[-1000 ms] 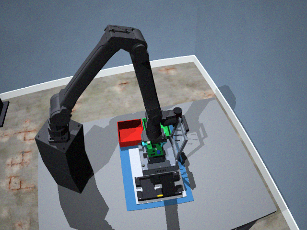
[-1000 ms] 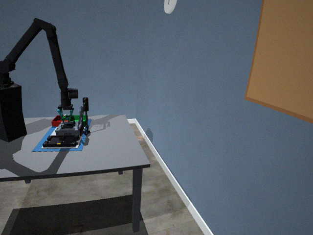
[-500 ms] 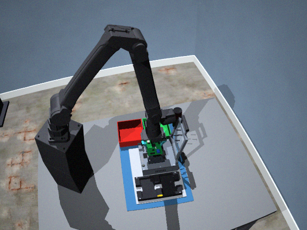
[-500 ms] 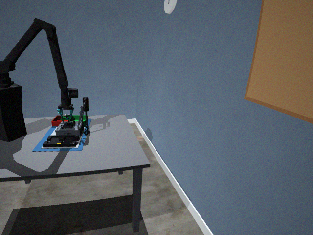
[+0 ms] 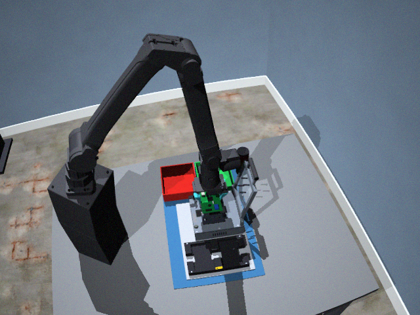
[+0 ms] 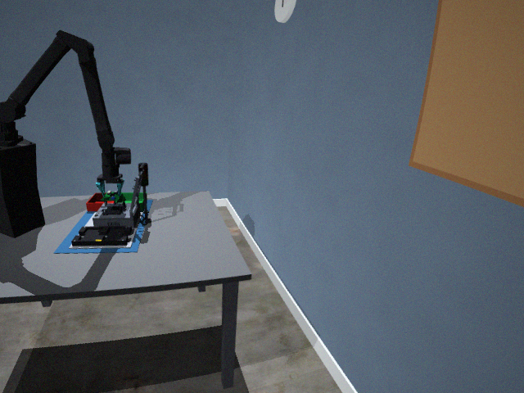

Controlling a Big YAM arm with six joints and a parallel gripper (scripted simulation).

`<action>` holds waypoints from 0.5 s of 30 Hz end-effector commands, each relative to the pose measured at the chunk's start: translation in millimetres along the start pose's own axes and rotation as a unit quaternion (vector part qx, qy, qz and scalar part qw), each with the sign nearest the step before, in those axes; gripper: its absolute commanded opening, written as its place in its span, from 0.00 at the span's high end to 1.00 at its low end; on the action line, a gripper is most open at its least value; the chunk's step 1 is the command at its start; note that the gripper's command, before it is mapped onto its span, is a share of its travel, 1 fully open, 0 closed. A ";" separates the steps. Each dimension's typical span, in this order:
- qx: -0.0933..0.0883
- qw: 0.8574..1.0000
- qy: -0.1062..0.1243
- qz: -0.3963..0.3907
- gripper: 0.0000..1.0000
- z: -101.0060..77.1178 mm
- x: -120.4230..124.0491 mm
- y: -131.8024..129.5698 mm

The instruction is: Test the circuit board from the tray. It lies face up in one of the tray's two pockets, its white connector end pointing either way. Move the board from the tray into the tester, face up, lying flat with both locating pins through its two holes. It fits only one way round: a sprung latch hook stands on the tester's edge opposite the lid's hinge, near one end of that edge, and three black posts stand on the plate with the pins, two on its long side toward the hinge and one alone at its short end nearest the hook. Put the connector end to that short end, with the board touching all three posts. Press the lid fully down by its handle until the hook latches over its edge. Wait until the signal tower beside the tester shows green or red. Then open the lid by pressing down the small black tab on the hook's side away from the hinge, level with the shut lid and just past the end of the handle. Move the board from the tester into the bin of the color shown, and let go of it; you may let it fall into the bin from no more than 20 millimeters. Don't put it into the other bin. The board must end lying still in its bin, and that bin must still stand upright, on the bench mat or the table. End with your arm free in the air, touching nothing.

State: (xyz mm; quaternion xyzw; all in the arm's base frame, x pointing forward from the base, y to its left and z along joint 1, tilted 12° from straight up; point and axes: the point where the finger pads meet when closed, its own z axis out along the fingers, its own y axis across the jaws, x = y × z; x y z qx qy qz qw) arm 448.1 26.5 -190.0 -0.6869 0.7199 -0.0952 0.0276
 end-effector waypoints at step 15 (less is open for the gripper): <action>0.010 1.000 -0.001 0.008 0.28 1.0 2.9 -8.4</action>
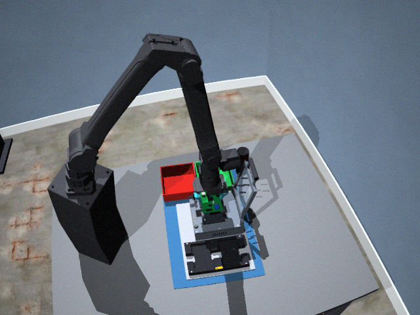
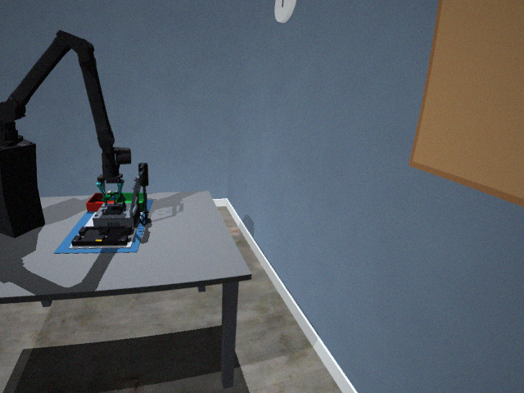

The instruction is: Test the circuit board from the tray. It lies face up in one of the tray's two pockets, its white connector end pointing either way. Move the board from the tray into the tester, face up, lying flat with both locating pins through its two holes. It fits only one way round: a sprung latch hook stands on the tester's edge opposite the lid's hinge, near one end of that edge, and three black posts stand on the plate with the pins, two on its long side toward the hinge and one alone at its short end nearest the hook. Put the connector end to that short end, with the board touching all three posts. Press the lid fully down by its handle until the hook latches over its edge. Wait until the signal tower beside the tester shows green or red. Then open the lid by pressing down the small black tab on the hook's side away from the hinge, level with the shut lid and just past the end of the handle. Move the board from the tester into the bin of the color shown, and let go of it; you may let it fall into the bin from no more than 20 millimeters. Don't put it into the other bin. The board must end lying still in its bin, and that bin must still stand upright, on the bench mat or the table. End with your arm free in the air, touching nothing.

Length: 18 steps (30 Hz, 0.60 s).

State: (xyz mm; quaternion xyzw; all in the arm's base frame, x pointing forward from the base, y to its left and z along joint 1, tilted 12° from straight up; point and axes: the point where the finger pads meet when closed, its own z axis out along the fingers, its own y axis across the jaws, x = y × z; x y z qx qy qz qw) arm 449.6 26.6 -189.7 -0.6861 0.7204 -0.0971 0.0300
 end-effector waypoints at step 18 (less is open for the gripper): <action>0.002 1.000 -0.001 0.000 0.28 27.3 0.8 -5.1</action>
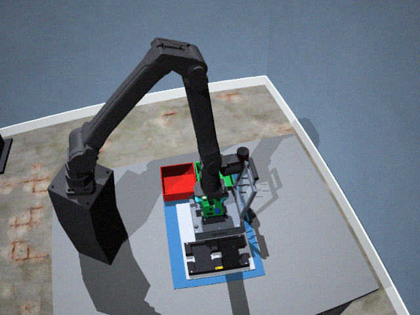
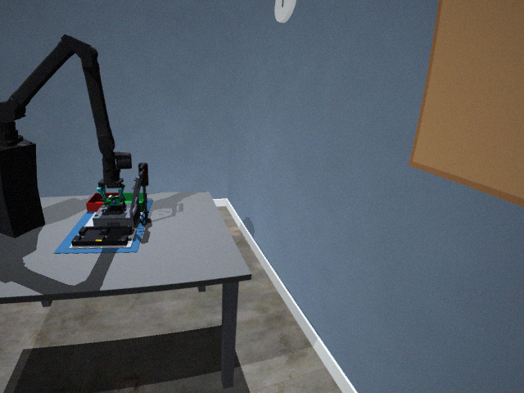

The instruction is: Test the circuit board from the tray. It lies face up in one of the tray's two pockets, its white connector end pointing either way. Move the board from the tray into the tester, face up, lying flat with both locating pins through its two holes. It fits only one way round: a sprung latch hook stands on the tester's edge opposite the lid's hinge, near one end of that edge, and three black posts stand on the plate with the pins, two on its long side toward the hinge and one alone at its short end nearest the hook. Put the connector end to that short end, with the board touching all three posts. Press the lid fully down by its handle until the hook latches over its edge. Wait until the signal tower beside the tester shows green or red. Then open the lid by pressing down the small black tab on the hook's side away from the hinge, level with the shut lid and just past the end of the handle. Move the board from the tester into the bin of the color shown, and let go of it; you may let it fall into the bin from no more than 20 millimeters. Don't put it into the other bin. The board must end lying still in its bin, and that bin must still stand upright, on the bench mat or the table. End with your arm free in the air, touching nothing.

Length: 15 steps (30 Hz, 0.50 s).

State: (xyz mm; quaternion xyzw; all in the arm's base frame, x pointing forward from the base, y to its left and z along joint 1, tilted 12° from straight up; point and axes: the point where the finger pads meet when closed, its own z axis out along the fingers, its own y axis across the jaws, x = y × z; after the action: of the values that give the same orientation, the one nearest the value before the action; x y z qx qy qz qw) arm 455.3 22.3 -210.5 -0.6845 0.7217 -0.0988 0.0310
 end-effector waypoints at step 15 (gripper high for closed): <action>0.002 1.000 -0.001 0.001 0.28 23.0 2.9 -3.8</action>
State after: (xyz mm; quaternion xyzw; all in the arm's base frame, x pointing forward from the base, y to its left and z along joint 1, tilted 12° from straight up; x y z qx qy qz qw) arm 457.2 20.9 -227.8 -0.6853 0.7211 -0.0975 0.0296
